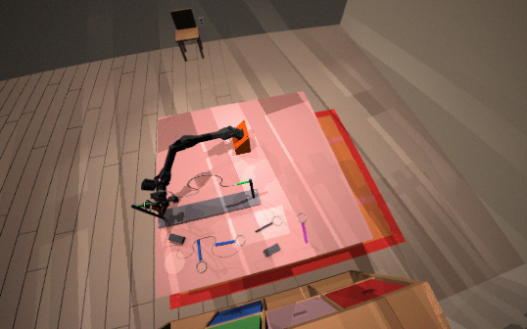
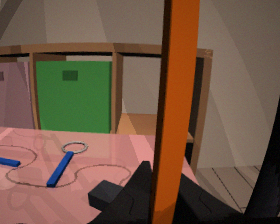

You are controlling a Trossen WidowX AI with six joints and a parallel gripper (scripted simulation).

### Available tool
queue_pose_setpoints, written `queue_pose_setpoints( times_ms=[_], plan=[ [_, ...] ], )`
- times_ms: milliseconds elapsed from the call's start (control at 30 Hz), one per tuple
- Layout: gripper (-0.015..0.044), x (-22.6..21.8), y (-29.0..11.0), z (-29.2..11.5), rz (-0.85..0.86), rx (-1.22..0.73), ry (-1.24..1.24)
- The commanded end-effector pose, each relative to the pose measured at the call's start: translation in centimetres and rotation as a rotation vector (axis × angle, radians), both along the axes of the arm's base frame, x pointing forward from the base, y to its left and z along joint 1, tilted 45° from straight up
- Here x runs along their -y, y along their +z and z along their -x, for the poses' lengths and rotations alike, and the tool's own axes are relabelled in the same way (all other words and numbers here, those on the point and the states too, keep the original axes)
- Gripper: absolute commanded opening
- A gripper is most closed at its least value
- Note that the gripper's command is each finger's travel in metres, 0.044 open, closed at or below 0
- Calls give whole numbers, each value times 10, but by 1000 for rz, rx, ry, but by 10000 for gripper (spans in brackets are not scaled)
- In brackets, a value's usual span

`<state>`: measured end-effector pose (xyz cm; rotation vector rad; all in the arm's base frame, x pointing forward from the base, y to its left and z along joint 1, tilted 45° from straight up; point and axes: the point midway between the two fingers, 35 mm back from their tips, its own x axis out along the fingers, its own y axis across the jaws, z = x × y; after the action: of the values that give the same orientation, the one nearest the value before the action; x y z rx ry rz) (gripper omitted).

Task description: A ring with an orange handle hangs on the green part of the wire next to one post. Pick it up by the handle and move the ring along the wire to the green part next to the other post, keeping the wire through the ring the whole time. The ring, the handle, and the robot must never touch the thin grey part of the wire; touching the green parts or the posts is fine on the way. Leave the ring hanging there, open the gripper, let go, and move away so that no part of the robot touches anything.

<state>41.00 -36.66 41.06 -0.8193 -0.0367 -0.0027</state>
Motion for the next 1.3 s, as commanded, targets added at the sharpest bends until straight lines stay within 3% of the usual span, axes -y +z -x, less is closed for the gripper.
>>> queue_pose_setpoints(
  times_ms=[0,100,1267],
  plan=[
    [-90,0,0,0,0,0,0],
    [-150,0,0,0,0,0,0],
    [-150,-15,12,1,2,3,-2]
  ],
)
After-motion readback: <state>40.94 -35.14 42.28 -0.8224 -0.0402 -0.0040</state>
